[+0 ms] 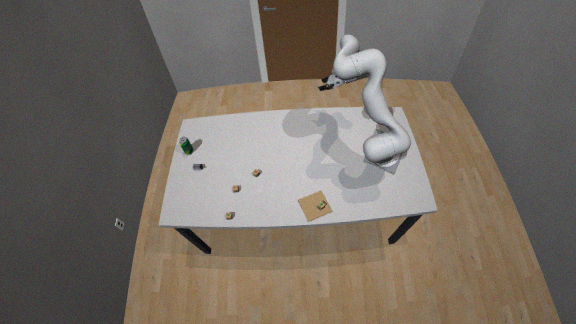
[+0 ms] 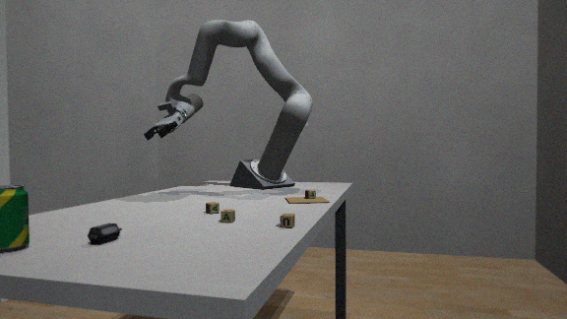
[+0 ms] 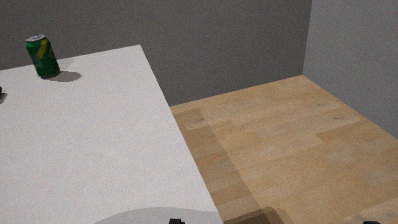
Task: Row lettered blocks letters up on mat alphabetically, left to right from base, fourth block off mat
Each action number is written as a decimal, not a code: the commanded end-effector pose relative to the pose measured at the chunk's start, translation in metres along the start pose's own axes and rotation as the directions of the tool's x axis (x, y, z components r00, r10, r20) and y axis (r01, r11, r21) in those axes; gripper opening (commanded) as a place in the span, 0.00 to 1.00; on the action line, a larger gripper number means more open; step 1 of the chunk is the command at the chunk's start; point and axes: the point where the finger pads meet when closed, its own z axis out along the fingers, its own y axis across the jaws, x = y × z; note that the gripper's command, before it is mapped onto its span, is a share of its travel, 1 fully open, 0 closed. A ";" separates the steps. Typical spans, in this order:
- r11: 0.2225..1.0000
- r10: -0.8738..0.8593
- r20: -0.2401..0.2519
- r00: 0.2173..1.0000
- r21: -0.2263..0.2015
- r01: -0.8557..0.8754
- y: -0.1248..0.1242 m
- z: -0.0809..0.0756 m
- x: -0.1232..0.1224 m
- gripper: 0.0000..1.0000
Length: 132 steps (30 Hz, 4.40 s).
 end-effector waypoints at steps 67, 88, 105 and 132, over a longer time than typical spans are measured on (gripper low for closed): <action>0.962 0.123 0.743 0.658 0.073 -0.262 -0.335 0.249 0.048 1.00; 0.983 0.173 0.847 0.502 -0.120 -0.137 -0.577 0.306 0.022 1.00; 0.974 0.221 0.820 0.527 -0.217 -0.069 -0.770 0.297 -0.010 1.00; 0.968 0.241 0.794 0.558 -0.241 -0.074 -0.854 0.278 -0.024 1.00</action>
